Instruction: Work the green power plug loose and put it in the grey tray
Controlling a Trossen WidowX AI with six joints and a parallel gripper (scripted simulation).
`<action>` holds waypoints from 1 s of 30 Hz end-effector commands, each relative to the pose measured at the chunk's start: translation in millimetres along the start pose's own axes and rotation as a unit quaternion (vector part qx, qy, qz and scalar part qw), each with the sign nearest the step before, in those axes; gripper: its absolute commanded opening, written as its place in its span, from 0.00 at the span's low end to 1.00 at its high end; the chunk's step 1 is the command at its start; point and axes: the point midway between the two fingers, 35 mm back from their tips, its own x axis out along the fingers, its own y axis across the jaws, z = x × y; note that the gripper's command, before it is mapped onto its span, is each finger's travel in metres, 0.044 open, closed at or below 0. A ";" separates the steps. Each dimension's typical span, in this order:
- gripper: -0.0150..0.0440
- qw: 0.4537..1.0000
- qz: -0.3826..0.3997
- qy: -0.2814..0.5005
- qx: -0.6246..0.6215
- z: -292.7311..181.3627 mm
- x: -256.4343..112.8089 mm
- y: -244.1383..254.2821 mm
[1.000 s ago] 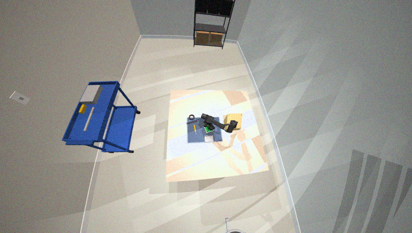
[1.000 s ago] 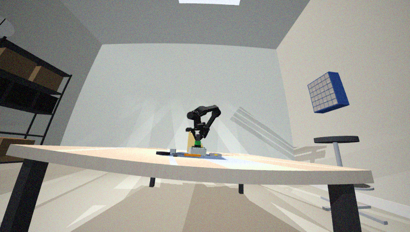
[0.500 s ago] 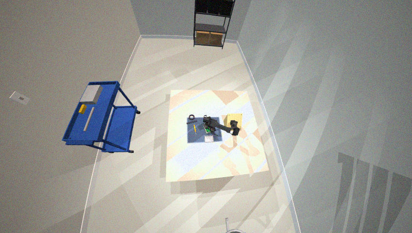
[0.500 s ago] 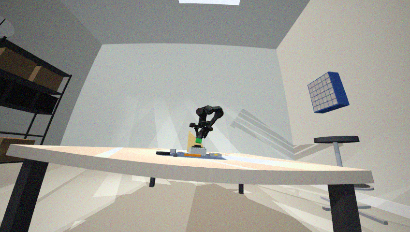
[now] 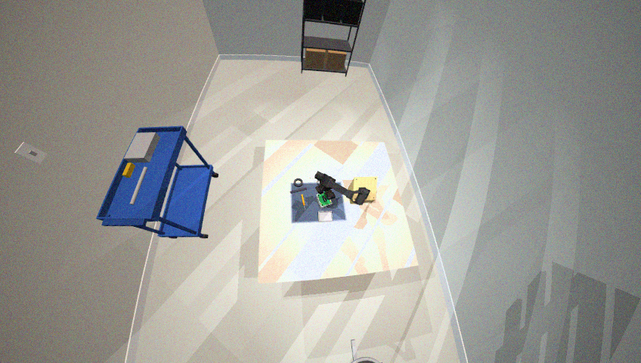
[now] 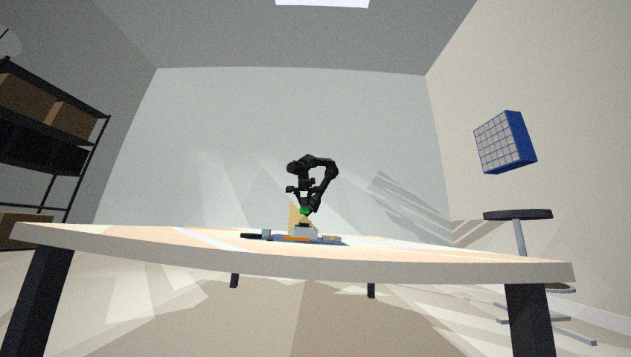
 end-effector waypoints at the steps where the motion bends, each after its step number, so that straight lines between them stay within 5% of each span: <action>1: 0.25 1.000 -0.023 -0.002 -0.006 2.2 -10.7 6.5; 30: 0.25 0.999 -0.053 -0.002 -0.006 11.6 22.4 40.2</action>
